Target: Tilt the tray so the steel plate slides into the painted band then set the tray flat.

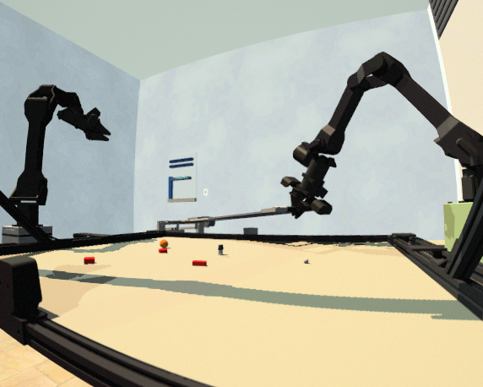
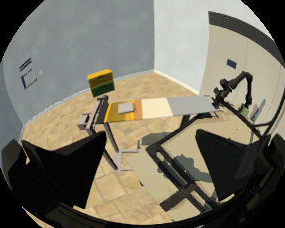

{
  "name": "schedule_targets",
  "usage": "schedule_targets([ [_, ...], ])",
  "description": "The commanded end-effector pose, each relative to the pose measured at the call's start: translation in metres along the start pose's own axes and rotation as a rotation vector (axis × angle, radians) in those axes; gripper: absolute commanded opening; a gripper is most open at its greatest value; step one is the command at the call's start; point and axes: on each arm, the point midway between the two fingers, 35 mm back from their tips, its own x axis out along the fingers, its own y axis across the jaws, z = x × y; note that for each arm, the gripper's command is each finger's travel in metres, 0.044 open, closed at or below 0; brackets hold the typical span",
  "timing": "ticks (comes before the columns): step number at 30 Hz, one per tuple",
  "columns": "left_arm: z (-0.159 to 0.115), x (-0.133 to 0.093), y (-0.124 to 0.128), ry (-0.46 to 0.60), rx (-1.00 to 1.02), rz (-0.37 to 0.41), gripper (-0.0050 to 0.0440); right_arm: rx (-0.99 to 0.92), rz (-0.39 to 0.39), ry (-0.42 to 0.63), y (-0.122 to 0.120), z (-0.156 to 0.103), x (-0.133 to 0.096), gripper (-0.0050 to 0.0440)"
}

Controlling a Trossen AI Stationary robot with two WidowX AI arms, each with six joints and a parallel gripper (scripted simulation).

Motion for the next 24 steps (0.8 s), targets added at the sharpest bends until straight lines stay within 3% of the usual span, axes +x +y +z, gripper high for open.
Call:
schedule_targets([
  [1,0.0,0.0,0.0,-0.002,0.0,-0.001,0.044,-0.002,0.042,-0.004,0.022,0.001,-0.023,0.0],
  [24,0.0,0.0,0.0,-0.002,0.0,-0.001,0.044,-0.002,0.074,-0.004,0.039,0.001,-0.042,0.0],
])
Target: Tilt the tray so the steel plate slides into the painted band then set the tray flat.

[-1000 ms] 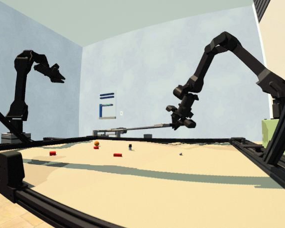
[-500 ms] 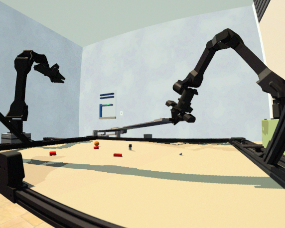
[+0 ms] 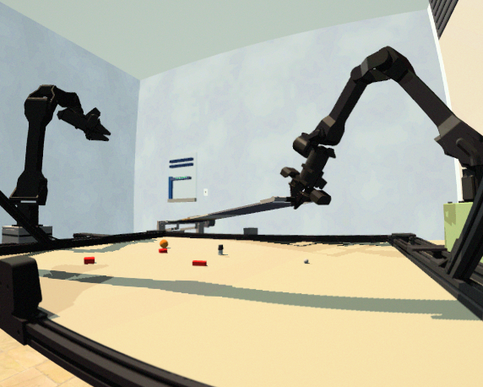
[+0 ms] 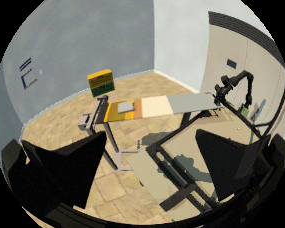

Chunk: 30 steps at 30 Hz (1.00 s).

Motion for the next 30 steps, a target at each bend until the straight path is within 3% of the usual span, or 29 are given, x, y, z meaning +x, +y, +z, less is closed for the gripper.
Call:
schedule_targets([
  [1,0.0,0.0,0.0,-0.002,0.001,-0.001,0.044,0.0,0.052,-0.004,0.02,0.001,-0.019,0.0],
  [30,0.0,0.0,0.0,-0.002,0.001,-0.001,0.044,0.0,0.077,-0.004,0.034,0.001,-0.033,0.0],
])
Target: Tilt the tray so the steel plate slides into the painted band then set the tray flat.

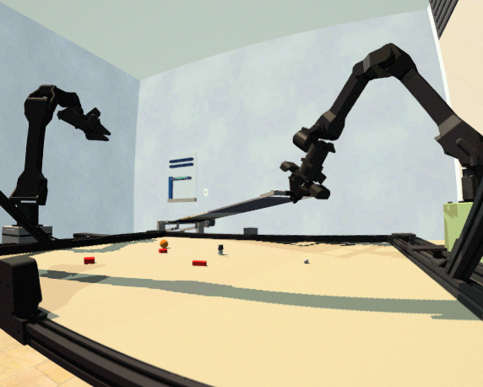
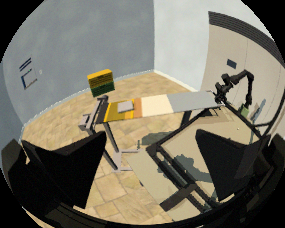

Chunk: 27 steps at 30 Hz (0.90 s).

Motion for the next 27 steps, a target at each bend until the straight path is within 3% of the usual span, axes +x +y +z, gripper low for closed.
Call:
schedule_targets([
  [1,0.0,0.0,0.0,-0.002,0.0,-0.001,0.044,0.001,0.058,-0.003,0.022,0.001,-0.019,0.0],
  [27,0.0,0.0,0.0,-0.002,0.0,-0.001,0.044,0.001,0.083,-0.003,0.033,0.001,-0.029,0.0],
])
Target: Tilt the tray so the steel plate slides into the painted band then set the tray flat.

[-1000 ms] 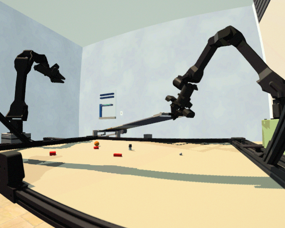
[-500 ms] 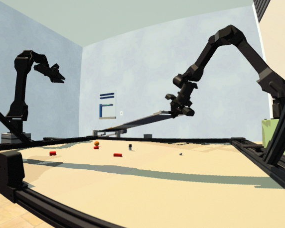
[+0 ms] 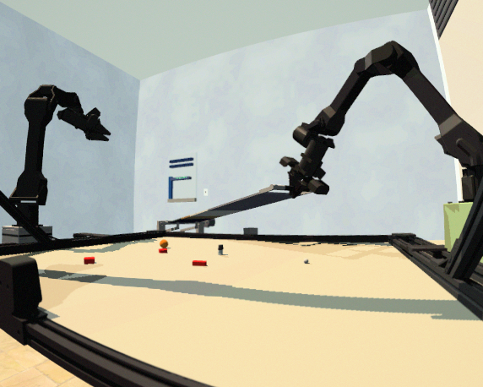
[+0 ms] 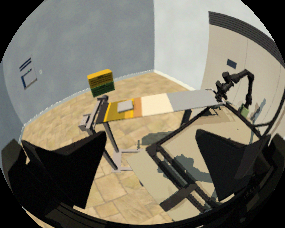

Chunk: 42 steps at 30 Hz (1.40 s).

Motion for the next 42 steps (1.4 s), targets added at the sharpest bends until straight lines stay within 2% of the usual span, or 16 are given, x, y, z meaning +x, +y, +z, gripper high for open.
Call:
schedule_targets([
  [1,0.0,0.0,0.0,-0.002,0.001,-0.001,0.044,0.0,0.066,-0.004,0.022,0.001,-0.018,0.0],
  [29,0.0,0.0,0.0,-0.002,0.001,-0.001,0.044,0.0,0.082,-0.004,0.032,0.001,-0.026,0.0],
  [39,0.0,0.0,0.0,-0.002,0.001,-0.001,0.044,0.0,0.089,-0.004,0.032,0.001,-0.026,0.0],
  [42,0.0,0.0,0.0,-0.002,0.001,-0.001,0.044,0.0,0.091,-0.004,0.025,0.001,-0.021,0.0],
])
